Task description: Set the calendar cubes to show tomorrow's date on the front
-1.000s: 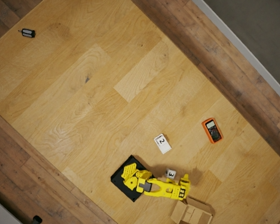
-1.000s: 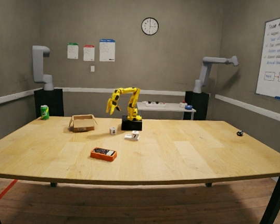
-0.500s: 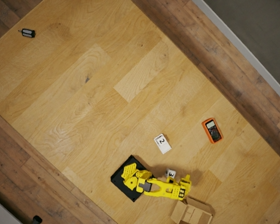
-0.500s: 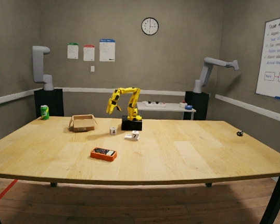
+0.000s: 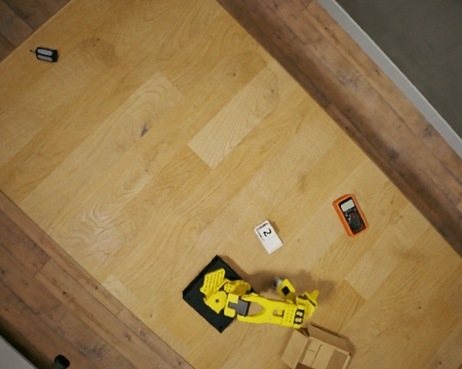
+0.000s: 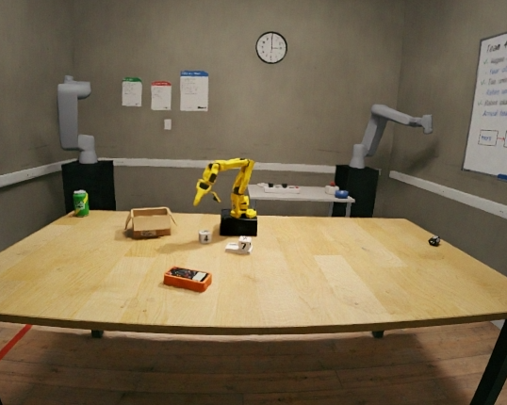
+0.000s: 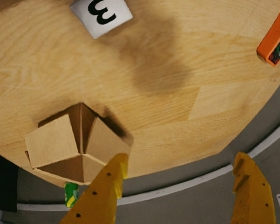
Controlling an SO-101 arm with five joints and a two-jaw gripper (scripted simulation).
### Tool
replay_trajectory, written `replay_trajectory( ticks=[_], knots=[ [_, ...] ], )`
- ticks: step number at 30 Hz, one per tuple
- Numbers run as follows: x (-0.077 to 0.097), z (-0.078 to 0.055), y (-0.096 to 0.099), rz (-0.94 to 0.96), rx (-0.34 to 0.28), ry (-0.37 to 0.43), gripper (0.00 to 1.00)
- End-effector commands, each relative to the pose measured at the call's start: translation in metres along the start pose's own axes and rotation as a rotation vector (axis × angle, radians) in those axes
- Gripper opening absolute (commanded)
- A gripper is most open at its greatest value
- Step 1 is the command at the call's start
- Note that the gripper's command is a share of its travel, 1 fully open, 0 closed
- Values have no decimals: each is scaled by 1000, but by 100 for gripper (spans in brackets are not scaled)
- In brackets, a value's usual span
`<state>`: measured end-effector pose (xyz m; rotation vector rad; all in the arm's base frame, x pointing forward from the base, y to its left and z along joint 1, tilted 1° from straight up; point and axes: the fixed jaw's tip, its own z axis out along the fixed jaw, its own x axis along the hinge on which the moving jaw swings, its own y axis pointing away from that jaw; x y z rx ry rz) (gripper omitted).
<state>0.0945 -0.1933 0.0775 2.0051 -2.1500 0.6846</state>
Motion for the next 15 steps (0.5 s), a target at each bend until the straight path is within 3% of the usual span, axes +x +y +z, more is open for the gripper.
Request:
replay_trajectory(
  ticks=[1, 11, 15],
  knots=[
    [-4, 0, -2, 162, 16, 7, 35],
    [-14, 4, -5, 583, 24, -4, 35],
    [-16, 5, -5, 660, 25, -7, 35]
  ],
)
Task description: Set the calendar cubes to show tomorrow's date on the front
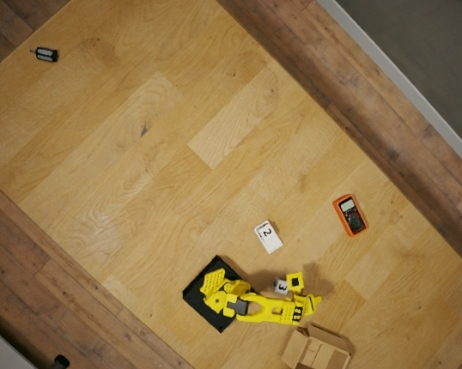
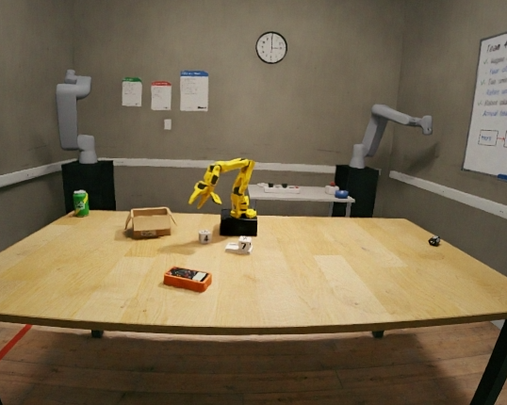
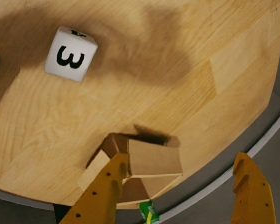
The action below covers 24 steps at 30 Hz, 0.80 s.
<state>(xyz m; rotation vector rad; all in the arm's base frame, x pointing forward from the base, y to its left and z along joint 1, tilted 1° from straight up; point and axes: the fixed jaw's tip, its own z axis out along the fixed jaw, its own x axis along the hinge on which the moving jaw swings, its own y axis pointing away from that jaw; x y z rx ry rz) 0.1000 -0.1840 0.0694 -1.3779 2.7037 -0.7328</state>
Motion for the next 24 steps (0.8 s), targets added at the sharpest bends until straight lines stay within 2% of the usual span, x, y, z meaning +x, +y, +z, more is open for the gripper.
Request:
replay_trajectory(
  ticks=[1, 13, 24],
  knots=[
    [-5, 0, 0, 135, 16, -2, 35],
    [-12, 3, 2, 467, 17, -13, 35],
    [-14, 4, 2, 558, 17, -16, 35]
  ],
)
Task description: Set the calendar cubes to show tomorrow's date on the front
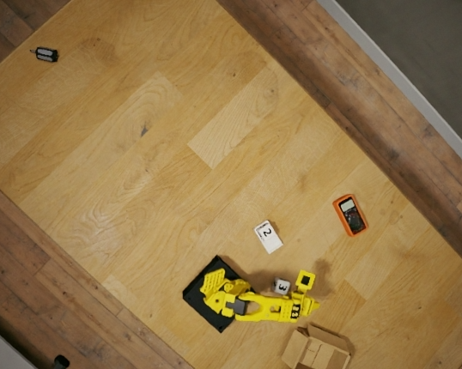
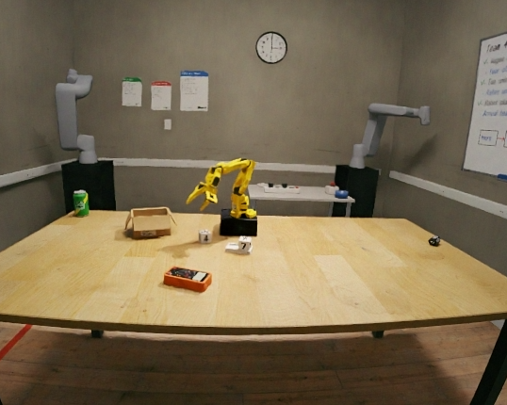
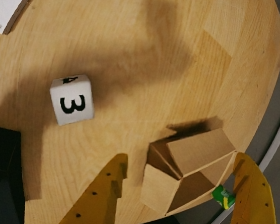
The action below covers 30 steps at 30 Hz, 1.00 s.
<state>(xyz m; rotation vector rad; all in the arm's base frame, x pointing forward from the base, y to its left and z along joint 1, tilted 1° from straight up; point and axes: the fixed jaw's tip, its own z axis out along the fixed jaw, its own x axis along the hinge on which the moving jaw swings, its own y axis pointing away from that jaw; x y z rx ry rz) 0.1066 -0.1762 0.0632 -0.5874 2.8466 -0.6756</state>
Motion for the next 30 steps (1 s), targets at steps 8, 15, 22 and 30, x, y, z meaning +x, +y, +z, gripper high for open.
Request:
replay_trajectory(
  ticks=[8, 15, 22, 30],
  knots=[
    [-2, 0, 2, 28, 5, -7, 35],
    [-2, 5, 8, 27, -38, 0, 35],
    [2, 25, 33, 27, -211, 27, 35],
    [6, 39, 62, 26, -385, 55, 35]
  ],
)
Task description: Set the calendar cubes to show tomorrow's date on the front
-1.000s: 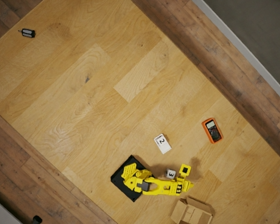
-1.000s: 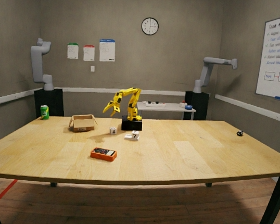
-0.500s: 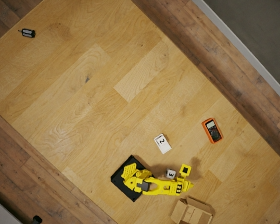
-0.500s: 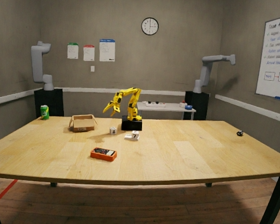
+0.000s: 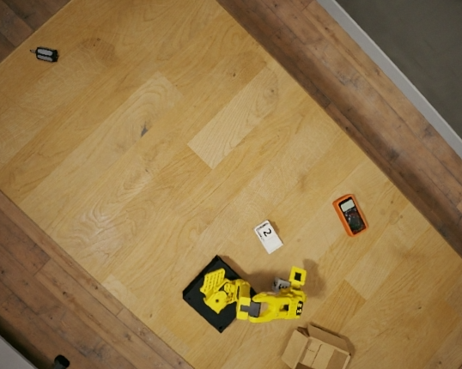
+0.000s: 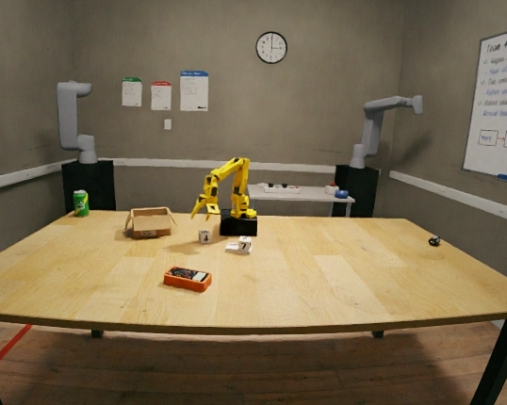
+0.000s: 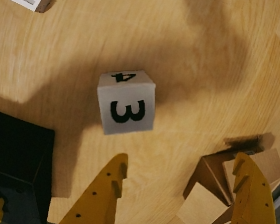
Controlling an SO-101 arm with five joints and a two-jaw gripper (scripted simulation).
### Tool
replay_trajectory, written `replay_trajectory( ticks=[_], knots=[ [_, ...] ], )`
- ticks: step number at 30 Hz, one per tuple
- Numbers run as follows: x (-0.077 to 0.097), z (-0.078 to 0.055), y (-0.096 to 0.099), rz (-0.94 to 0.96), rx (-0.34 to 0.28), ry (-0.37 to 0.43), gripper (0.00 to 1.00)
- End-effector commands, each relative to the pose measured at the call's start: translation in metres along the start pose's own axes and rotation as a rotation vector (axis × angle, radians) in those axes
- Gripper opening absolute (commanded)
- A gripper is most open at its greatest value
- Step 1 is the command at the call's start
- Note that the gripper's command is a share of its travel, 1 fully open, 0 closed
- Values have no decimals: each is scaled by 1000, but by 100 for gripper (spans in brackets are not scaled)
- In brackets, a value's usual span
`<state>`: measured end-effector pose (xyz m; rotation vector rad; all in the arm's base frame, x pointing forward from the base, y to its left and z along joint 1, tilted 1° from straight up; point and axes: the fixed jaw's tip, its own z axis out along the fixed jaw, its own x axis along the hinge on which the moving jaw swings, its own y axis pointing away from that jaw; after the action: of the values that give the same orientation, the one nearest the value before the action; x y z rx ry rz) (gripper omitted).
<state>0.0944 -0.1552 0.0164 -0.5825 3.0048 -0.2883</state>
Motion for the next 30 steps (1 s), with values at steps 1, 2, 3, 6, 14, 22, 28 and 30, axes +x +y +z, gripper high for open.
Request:
replay_trajectory(
  ticks=[1, 2, 3, 6, 14, 22, 28, 30],
  knots=[
    [1, 16, 19, 2, -128, 19, 35],
    [2, 19, 22, 2, -148, 22, 35],
    [2, 21, 24, 2, -165, 25, 35],
    [3, 24, 30, 2, -199, 31, 35],
    [3, 25, 31, 2, -208, 32, 35],
    [3, 25, 31, 2, -208, 32, 35],
    [3, 25, 31, 2, -208, 32, 35],
    [0, 25, 30, 6, -204, 32, 35]
  ],
)
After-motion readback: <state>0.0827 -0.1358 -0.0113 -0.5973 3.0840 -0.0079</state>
